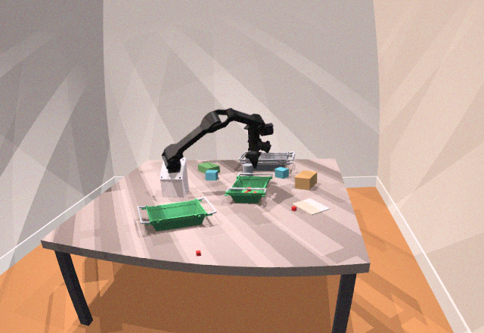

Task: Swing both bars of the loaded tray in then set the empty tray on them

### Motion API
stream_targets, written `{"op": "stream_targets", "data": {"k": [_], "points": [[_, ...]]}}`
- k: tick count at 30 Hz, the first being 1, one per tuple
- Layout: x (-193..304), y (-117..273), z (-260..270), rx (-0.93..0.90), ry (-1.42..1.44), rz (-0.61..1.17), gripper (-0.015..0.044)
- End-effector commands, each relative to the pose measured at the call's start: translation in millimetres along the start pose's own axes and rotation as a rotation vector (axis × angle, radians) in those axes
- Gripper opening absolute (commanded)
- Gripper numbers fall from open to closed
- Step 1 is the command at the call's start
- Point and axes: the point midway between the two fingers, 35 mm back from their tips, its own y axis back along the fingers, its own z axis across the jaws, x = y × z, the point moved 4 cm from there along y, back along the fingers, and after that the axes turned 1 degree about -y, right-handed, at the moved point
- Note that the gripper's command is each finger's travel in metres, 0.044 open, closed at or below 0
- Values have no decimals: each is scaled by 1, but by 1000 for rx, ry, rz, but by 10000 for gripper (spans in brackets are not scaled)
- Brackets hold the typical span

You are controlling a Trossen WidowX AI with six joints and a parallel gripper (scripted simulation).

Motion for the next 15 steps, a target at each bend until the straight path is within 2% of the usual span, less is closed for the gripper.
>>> {"op": "stream_targets", "data": {"k": [1,9,15], "points": [[0,-13,2,-2,-6,3,85],[0,-55,2,1,-6,3,85],[0,-59,1,1,-6,3,85]]}}
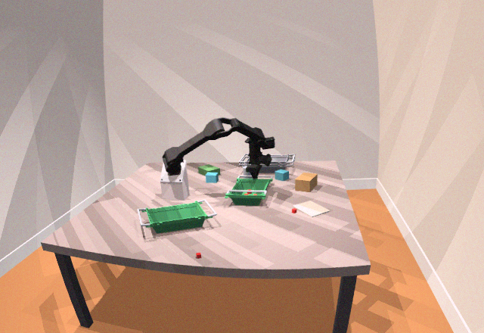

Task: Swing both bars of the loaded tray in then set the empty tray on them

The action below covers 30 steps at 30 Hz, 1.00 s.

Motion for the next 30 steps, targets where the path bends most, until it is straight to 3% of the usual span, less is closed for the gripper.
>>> {"op": "stream_targets", "data": {"k": [1,16,30], "points": [[1,-3,-1,5,10,-5,85],[0,31,-32,5,10,-4,85],[-1,11,-74,9,11,-4,85]]}}
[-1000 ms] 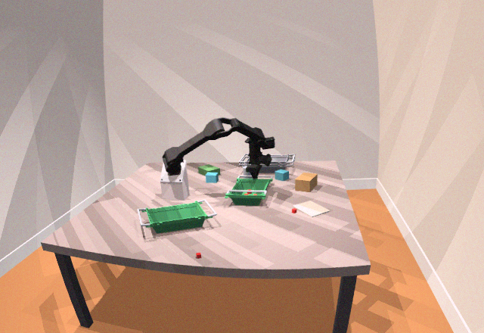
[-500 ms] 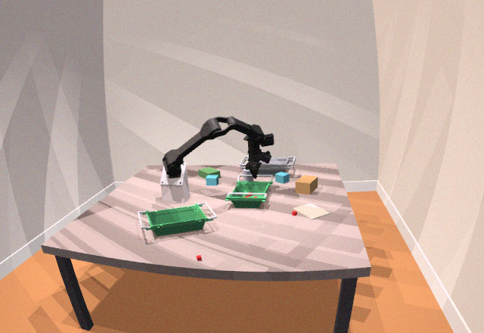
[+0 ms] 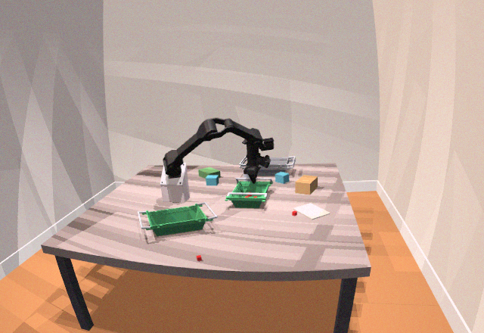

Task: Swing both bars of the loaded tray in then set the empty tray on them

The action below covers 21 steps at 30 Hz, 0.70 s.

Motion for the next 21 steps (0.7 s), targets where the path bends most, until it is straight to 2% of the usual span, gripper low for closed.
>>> {"op": "stream_targets", "data": {"k": [1,6,12,21], "points": [[2,-11,-12,7,10,4,85],[1,0,-10,5,10,4,85],[0,34,-5,4,10,4,85],[1,27,-5,9,21,1,85]]}}
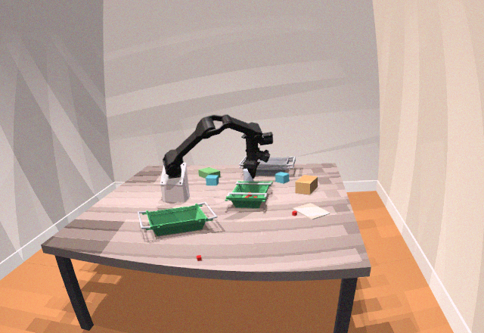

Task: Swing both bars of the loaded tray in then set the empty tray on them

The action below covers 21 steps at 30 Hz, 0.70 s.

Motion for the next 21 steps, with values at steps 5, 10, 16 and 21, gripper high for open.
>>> {"op": "stream_targets", "data": {"k": [5,10,16,21], "points": [[0,-1,0,1,1,2,85],[0,-1,0,1,1,2,85],[0,-1,0,1,1,2,59],[0,-1,0,1,1,2,0]]}}
